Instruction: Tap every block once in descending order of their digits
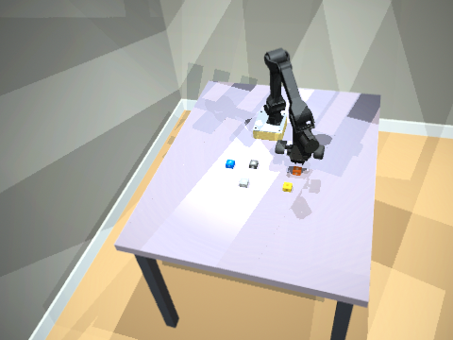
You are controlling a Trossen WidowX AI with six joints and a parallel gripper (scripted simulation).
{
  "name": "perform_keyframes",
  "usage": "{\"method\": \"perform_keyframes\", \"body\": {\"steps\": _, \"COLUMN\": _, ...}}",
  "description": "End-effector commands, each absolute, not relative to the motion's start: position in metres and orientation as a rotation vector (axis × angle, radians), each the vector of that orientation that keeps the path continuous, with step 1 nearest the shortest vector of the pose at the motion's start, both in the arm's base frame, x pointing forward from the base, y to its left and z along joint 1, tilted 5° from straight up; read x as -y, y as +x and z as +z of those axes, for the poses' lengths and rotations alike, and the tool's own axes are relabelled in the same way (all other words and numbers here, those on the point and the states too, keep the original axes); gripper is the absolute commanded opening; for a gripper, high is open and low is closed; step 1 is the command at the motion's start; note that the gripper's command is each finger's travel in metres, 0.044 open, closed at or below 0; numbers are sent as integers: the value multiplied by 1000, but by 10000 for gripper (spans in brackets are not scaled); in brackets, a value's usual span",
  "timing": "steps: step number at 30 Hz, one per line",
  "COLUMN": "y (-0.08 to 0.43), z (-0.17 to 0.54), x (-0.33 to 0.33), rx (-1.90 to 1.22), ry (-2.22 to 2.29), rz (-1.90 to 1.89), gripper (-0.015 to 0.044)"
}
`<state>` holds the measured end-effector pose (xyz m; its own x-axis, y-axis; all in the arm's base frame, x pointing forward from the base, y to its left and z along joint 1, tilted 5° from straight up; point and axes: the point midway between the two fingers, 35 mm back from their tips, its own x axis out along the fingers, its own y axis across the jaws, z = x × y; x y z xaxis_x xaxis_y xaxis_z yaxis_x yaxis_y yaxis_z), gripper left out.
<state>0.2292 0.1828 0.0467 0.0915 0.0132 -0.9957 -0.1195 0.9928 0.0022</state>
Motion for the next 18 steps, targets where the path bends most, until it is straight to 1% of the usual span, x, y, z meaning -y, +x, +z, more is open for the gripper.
{"method": "perform_keyframes", "body": {"steps": 1, "y": 231, "z": 44, "x": -183, "rx": -1466, "ry": -84, "rz": 97, "gripper": 20}}
{"method": "perform_keyframes", "body": {"steps": 18, "y": 232, "z": 34, "x": -183, "rx": -1466, "ry": -84, "rz": 97, "gripper": 20}}
